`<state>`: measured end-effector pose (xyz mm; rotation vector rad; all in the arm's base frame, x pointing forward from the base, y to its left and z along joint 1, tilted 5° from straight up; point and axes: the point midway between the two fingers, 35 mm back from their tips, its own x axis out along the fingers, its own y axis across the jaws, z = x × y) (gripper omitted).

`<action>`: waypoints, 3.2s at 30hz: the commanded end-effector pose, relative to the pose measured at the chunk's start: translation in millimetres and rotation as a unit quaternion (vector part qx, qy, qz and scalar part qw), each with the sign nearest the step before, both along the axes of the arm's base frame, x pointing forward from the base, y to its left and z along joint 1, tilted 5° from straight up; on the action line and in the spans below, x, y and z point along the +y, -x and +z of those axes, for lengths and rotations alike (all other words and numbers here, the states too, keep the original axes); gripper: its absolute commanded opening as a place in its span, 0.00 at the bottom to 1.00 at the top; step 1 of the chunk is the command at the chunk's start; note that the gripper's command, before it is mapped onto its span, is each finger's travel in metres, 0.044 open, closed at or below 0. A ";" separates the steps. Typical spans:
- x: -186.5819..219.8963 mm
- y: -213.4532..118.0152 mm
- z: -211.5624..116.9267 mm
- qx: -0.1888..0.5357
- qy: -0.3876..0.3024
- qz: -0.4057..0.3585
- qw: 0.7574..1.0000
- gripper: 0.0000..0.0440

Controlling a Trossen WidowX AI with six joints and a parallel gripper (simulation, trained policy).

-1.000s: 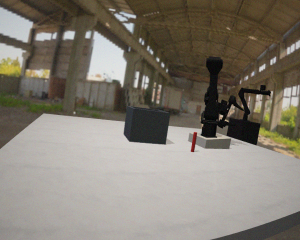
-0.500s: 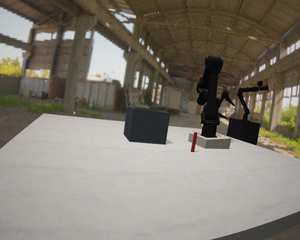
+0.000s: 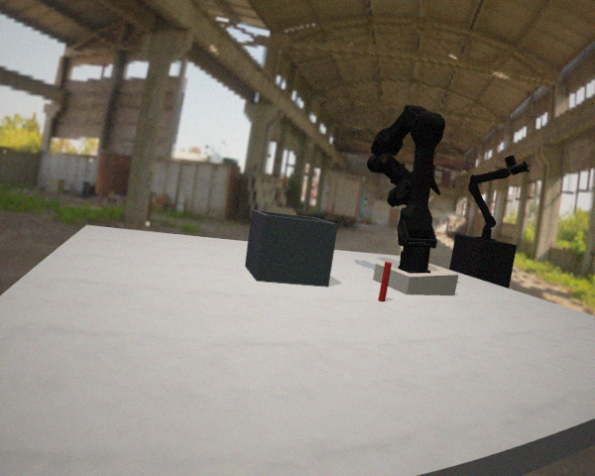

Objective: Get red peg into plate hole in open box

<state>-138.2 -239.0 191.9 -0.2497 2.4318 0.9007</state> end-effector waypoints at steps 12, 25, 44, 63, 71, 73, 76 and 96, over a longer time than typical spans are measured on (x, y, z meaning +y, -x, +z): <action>-57.8 -80.8 51.2 -0.088 0.210 0.077 0.971 1.00; -70.0 -167.6 81.6 -0.232 0.364 0.099 0.897 1.00; -33.6 -283.9 119.7 -0.489 0.469 0.045 0.734 1.00; 49.0 -372.5 144.9 -0.712 0.398 -0.108 0.569 1.00; 94.7 -397.1 145.1 -0.764 0.321 -0.200 0.524 1.00; 106.7 -401.7 143.6 -0.770 0.299 -0.225 0.517 1.00; 124.8 -407.3 140.0 -0.774 0.267 -0.261 0.511 1.00; 246.2 -405.1 87.5 -0.663 0.096 -0.473 0.572 1.00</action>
